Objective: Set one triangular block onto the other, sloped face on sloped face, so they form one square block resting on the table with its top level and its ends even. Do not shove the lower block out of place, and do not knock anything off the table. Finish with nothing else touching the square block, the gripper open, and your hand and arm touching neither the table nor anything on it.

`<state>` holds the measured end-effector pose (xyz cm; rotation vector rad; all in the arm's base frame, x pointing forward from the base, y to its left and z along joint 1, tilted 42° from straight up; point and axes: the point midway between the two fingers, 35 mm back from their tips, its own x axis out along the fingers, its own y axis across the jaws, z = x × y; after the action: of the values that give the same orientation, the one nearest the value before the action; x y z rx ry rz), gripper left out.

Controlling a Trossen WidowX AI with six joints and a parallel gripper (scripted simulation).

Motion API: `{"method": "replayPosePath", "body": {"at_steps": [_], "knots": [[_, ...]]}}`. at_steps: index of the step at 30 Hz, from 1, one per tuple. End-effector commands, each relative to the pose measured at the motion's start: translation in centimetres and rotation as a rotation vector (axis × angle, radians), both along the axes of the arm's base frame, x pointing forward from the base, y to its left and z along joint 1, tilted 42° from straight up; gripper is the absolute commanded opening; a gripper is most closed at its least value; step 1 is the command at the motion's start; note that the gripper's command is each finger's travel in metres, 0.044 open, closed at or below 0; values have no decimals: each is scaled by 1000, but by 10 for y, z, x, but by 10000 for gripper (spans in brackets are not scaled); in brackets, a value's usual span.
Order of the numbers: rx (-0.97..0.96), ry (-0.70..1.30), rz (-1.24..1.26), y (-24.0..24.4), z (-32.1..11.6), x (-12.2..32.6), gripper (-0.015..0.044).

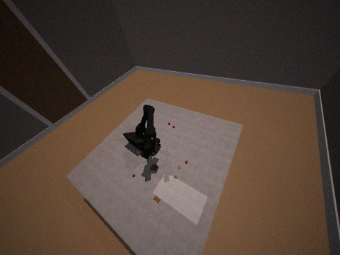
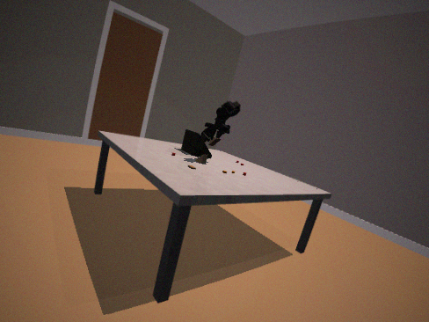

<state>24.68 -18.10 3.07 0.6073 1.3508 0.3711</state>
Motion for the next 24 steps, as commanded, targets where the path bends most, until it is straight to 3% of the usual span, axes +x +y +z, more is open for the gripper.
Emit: {"method": "replayPosePath", "body": {"at_steps": [1,18,24], "knots": [[3,-1,17,-12,-12,-11,0],[19,-61,97,-55,-54,-67,0],[19,-64,100,-53,-60,-65,0]]}}
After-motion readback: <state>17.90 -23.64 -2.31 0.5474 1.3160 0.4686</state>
